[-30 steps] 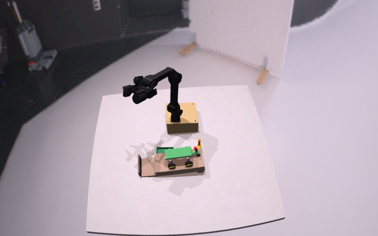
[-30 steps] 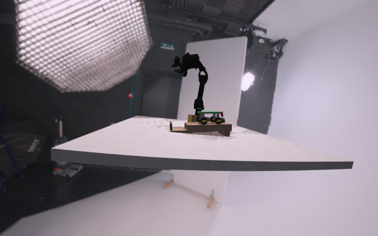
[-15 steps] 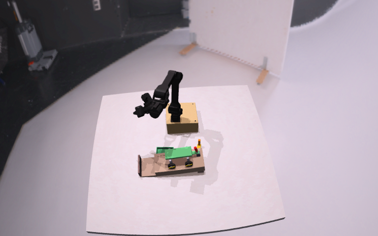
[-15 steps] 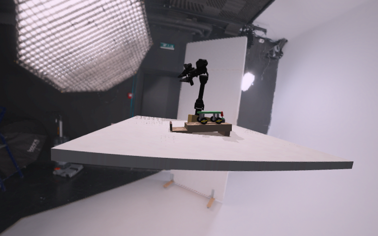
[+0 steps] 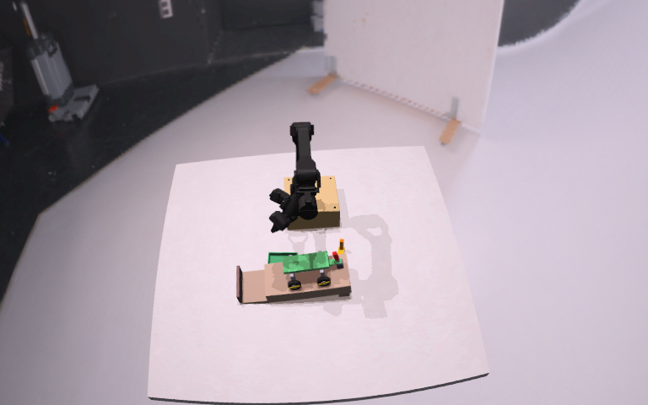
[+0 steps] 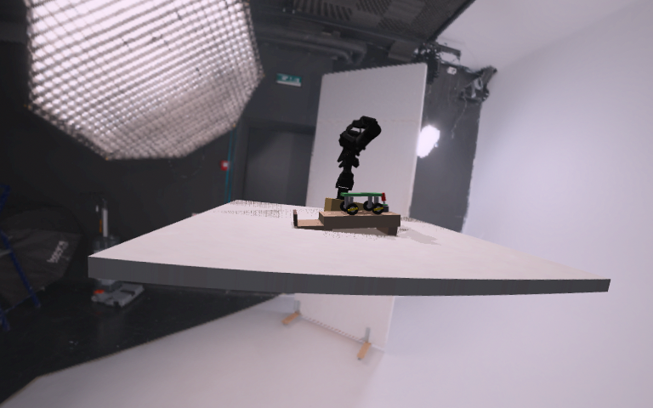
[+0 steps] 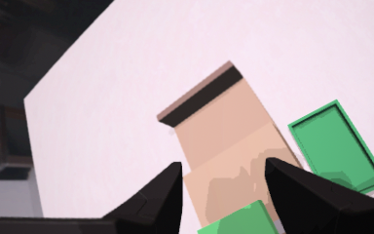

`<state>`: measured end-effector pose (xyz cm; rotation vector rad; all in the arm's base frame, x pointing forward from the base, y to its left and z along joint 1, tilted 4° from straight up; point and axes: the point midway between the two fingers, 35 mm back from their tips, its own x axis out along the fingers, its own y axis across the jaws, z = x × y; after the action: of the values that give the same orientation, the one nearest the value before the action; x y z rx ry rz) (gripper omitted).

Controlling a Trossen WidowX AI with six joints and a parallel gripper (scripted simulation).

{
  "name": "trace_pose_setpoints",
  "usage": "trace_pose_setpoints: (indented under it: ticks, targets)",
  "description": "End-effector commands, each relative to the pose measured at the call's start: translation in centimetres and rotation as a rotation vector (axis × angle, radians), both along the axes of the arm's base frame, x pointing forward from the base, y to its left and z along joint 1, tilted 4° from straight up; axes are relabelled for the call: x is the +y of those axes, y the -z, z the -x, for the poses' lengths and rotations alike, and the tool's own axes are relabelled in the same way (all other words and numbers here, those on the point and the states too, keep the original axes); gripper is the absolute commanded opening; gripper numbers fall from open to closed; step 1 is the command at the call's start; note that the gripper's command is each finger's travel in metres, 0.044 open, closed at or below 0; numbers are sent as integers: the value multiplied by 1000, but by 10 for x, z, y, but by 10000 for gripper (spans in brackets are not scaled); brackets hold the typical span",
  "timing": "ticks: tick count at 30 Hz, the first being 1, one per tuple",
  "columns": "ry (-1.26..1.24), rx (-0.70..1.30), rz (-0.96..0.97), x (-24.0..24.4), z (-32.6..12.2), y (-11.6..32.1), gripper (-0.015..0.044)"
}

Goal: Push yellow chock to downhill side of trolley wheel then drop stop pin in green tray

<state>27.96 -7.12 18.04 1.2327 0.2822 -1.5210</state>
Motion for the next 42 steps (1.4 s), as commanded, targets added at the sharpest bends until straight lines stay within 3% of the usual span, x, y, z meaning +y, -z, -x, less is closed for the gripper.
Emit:
trace_pose_setpoints:
  ticks: [1, 11, 22, 42]
  targets:
    - [-60, 3, -110, 38, 1, 23, 190]
    - [-199, 77, -392, 138, 31, 75, 190]
    - [-300, 265, -652, 222, 104, 116, 190]
    - [-304, 281, -666, 229, 111, 163, 190]
